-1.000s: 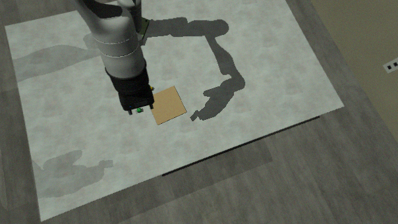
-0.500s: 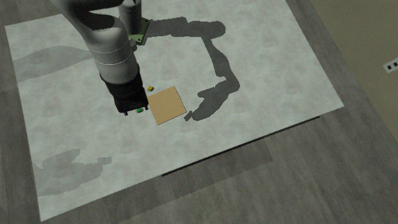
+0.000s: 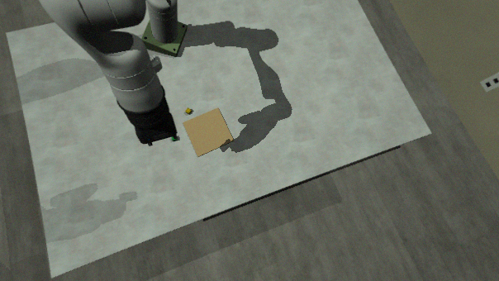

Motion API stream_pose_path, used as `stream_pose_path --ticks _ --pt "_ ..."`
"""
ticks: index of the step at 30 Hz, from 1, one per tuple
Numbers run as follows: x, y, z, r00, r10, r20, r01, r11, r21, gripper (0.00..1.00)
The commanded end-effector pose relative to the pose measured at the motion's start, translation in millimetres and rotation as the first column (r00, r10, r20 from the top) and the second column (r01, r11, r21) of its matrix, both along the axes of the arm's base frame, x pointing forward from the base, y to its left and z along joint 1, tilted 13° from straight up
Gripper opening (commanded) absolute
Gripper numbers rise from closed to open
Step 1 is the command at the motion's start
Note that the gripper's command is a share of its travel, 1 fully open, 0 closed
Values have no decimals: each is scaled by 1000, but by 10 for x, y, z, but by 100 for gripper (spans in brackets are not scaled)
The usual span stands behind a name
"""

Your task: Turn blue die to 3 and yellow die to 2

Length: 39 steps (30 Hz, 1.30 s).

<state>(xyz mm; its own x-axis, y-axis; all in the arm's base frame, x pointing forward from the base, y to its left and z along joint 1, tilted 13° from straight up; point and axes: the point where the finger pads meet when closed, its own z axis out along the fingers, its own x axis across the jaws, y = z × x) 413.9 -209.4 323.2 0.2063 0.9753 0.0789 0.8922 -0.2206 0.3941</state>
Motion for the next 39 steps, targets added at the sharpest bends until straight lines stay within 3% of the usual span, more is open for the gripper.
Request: stream_pose_path --ticks 1,7,8,16,17,28,29,36,37,39 --pt "-51 -30 -128 1000 0 -16 1 1000 19 100" --pt "-51 -30 -128 1000 0 -16 1 1000 19 100" --pt "-143 -103 -329 999 2 -42 -1 1000 31 100" --pt "-143 -103 -329 999 2 -42 -1 1000 31 100" --pt "-235 -160 -518 998 6 -66 -3 999 43 100" --pt "-235 -160 -518 998 6 -66 -3 999 43 100" --pt "-325 -203 -695 996 11 -88 -6 998 56 100" --pt "-325 -203 -695 996 11 -88 -6 998 56 100" --pt "-412 -234 -860 994 17 -109 -9 998 68 100" --pt "-412 -234 -860 994 17 -109 -9 998 68 100"
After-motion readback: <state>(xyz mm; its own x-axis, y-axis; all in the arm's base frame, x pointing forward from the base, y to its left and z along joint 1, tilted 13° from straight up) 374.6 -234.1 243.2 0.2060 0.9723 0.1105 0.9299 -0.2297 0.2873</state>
